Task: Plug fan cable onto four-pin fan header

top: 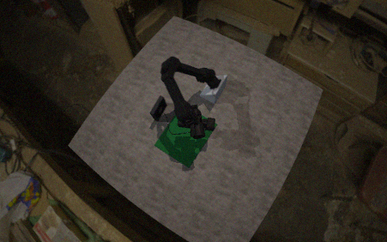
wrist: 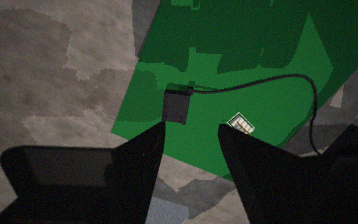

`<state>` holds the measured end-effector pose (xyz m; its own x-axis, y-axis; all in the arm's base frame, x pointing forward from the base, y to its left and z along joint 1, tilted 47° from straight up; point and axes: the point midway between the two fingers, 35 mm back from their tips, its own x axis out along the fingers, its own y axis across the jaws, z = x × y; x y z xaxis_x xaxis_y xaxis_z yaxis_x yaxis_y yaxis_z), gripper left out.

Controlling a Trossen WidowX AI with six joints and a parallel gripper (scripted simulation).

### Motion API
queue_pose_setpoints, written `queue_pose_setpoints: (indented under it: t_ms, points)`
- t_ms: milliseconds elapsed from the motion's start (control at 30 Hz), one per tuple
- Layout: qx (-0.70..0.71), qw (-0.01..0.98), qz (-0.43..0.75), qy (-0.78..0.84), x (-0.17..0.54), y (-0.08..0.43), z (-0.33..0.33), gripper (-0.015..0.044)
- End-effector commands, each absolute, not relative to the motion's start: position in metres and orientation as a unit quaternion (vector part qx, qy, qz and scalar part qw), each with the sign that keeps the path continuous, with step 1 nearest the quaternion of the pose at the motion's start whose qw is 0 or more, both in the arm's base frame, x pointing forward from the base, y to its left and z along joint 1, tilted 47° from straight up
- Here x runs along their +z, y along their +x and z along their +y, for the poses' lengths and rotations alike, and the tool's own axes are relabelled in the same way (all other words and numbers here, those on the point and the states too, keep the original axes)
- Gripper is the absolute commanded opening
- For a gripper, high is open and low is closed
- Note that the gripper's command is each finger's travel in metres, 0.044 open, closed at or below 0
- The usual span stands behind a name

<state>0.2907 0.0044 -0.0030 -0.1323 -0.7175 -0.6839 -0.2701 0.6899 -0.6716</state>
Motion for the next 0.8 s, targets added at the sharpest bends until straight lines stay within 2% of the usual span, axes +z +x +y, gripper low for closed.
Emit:
queue_pose_setpoints:
  t_ms: [0, 300, 767]
  points:
    - [-0.198, 0.565, 0.725, -0.340, -0.0031, 0.2914, 0.0044, 0.0205]
    - [-0.198, 0.565, 0.725, -0.340, -0.0031, 0.2914, 0.0044, 0.0440]
    - [-0.198, 0.565, 0.725, -0.340, -0.0031, 0.2914, 0.0044, 0.0440]
